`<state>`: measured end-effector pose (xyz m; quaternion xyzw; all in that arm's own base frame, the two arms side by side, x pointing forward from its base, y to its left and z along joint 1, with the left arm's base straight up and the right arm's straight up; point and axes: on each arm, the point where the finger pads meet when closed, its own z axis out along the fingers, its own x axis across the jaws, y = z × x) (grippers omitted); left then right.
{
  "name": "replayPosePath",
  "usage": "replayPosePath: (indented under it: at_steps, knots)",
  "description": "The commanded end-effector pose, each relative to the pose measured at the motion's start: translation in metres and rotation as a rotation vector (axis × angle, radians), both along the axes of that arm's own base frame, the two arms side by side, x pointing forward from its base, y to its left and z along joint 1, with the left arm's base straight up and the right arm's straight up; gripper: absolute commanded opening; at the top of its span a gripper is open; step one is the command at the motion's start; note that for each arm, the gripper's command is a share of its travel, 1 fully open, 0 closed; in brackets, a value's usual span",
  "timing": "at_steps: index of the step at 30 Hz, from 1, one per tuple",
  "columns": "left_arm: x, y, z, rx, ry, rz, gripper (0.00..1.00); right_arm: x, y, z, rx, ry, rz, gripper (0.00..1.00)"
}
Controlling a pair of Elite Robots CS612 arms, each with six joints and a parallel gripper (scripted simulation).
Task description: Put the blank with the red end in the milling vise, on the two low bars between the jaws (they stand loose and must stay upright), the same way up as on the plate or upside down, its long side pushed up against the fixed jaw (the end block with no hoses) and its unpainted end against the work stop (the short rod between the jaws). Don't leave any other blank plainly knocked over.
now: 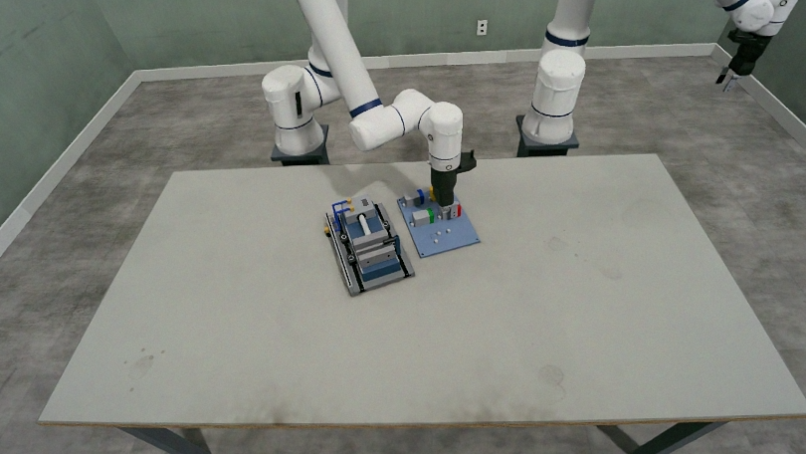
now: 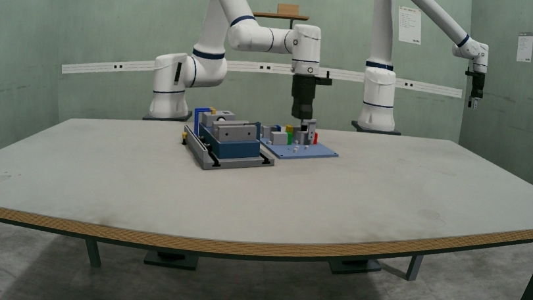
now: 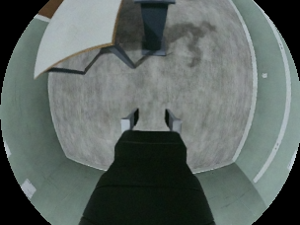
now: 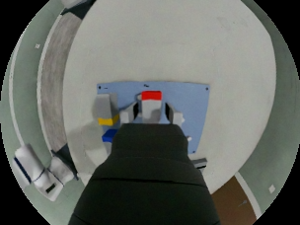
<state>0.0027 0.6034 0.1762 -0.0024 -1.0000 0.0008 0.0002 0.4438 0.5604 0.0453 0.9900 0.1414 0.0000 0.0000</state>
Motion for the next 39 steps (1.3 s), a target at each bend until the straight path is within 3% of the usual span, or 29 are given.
replayPosePath:
  at_steps: [1,6,7,39]
  knots:
    - [0.0001,0.0006,0.0007,0.001,0.0,0.0,1.0,0.0007,0.0006,0.0013,0.001,-0.002,0.0,1.0]
    - [0.0001,0.0006,0.0007,0.001,0.0,0.0,1.0,0.0007,0.0006,0.0013,0.001,-0.002,0.0,1.0]
    - [0.0001,0.0006,0.0007,0.001,0.0,0.0,1.0,0.0007,0.0006,0.0013,0.001,-0.002,0.0,0.0]
    - [0.0001,0.0006,0.0007,0.001,0.0,0.0,1.0,0.0007,0.0006,0.0013,0.001,-0.002,0.0,0.0]
